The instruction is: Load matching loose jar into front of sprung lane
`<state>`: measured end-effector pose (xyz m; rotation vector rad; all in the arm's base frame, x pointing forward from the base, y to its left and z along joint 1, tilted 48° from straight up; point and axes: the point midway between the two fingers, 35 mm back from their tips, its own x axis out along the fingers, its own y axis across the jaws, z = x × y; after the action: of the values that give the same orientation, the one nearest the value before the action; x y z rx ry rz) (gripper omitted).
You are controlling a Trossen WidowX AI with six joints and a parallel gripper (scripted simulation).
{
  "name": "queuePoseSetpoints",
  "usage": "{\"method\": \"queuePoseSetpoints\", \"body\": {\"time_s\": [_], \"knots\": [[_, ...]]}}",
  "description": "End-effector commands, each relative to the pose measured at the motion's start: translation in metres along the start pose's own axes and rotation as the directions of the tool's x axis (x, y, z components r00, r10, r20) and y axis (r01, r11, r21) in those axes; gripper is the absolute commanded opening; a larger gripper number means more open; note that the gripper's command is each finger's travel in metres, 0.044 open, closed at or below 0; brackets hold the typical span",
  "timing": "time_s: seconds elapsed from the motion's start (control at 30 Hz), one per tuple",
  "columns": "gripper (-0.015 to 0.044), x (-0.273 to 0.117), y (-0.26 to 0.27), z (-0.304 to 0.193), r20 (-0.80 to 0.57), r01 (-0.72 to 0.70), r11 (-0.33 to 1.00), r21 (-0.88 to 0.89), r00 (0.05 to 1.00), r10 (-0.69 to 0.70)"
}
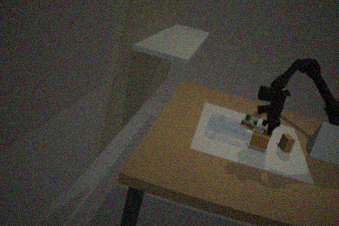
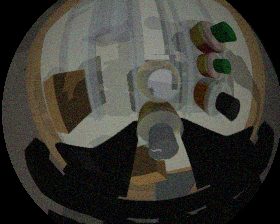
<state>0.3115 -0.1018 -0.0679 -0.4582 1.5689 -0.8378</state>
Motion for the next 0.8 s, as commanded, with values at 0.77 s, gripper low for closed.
{"method": "queuePoseSetpoints", "body": {"time_s": [0.77], "knots": [[0.0000, -0.0055, -0.0033, 0.0186, 0.022, 0.007, 1.000, 0.013, 1.000, -0.007]]}}
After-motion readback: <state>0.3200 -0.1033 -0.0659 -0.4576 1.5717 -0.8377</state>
